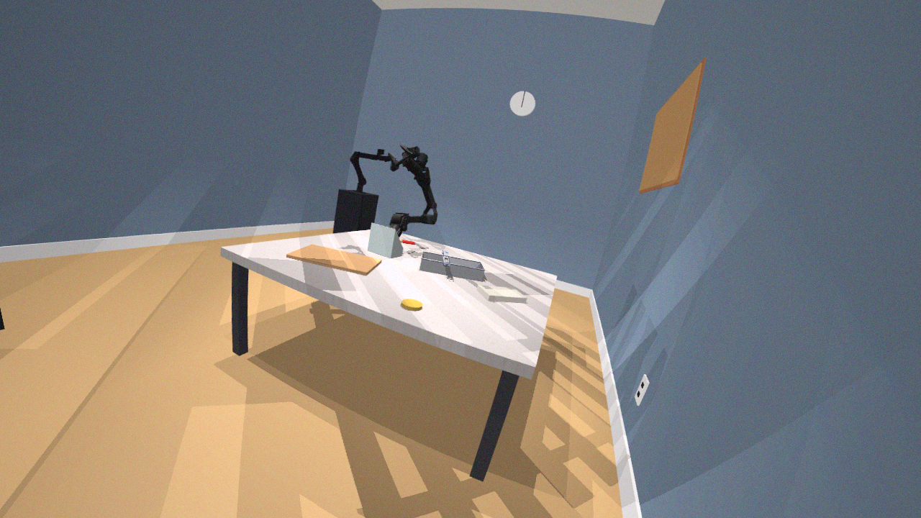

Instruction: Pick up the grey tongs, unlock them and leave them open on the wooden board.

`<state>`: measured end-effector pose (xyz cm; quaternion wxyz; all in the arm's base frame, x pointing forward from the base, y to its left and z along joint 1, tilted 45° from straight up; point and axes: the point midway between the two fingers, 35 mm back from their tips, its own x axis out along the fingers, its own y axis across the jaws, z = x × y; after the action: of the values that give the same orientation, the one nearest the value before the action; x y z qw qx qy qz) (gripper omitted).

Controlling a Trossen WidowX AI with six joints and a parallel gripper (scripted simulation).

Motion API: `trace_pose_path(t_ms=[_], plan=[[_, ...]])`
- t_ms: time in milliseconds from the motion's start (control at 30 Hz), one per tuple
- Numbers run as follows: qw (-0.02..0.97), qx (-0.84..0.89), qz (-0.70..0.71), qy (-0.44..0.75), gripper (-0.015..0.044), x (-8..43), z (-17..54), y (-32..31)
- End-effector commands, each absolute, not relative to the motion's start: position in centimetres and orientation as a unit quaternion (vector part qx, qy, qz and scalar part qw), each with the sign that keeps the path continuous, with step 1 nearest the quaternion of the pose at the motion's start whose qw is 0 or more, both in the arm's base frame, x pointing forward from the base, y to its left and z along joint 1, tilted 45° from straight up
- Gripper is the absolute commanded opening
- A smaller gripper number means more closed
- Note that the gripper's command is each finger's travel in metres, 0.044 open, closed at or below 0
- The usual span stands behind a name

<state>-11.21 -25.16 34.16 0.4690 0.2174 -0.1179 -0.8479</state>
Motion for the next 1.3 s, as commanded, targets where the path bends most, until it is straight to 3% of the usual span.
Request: trace_pose_path(t_ms=[0,167,600,967,1267], plan=[[0.472,0.221,-0.845,-0.116,0.0374,-11.1,34.0,-25.4],[0.518,0.266,-0.809,-0.083,0.0260,-8.5,31.7,-27.9],[0.672,0.473,-0.560,0.107,0.0260,8.2,19.3,-32.6],[0.675,0.595,-0.352,0.258,0.0260,19.9,10.8,-26.9],[0.566,0.707,-0.128,0.405,0.0260,27.6,4.3,-15.1]])
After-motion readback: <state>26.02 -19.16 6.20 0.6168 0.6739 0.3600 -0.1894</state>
